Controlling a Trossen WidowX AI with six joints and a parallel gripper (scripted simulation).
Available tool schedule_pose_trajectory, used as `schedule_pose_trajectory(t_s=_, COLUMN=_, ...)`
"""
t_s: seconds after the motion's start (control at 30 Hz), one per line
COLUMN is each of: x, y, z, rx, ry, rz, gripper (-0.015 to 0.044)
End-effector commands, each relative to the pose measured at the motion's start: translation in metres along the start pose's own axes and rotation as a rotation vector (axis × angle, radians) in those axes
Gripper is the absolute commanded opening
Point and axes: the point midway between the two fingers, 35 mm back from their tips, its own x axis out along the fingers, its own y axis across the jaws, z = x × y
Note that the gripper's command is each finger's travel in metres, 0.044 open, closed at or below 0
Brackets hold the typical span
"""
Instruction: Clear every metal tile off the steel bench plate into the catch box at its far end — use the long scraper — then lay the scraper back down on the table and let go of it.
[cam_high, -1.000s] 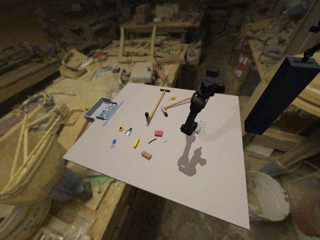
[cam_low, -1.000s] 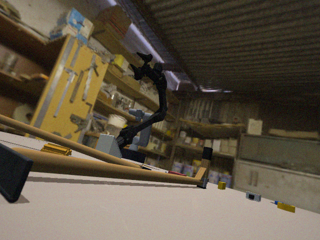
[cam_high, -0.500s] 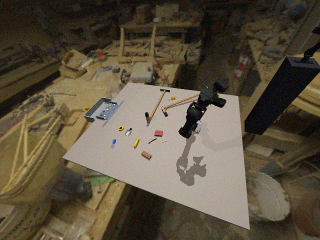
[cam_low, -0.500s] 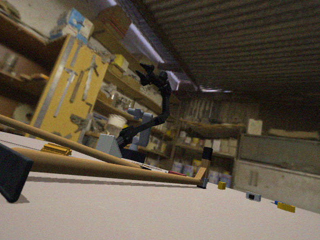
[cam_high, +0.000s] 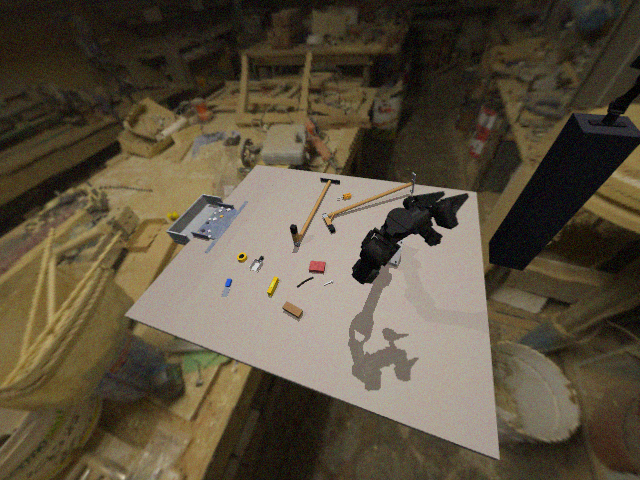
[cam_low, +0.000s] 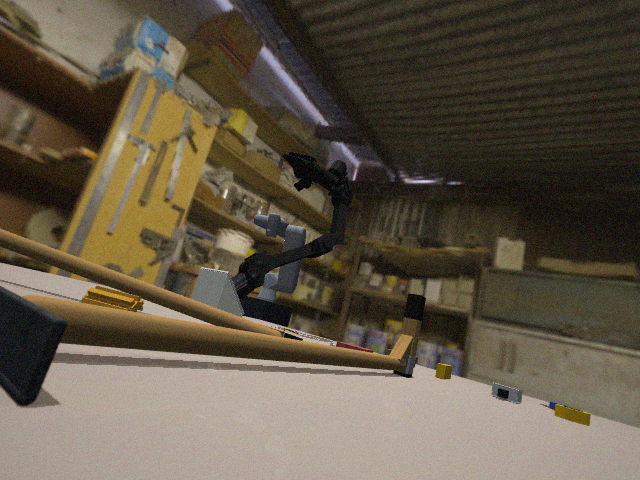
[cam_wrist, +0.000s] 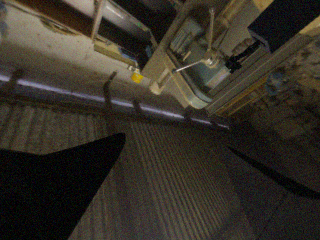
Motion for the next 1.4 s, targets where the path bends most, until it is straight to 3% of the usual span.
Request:
schedule_pose_trajectory(t_s=0.0, x=-0.025, y=0.019, z=0.017, rx=0.144, ry=-0.038, rz=0.084, gripper=0.0440)
schedule_pose_trajectory(t_s=0.5, x=-0.024, y=0.019, z=0.017, rx=0.182, ry=-0.042, rz=0.107, gripper=0.0440)
schedule_pose_trajectory(t_s=1.37, x=0.052, y=-0.038, z=-0.020, rx=-0.300, ry=-0.003, rz=-0.106, gripper=0.0440)
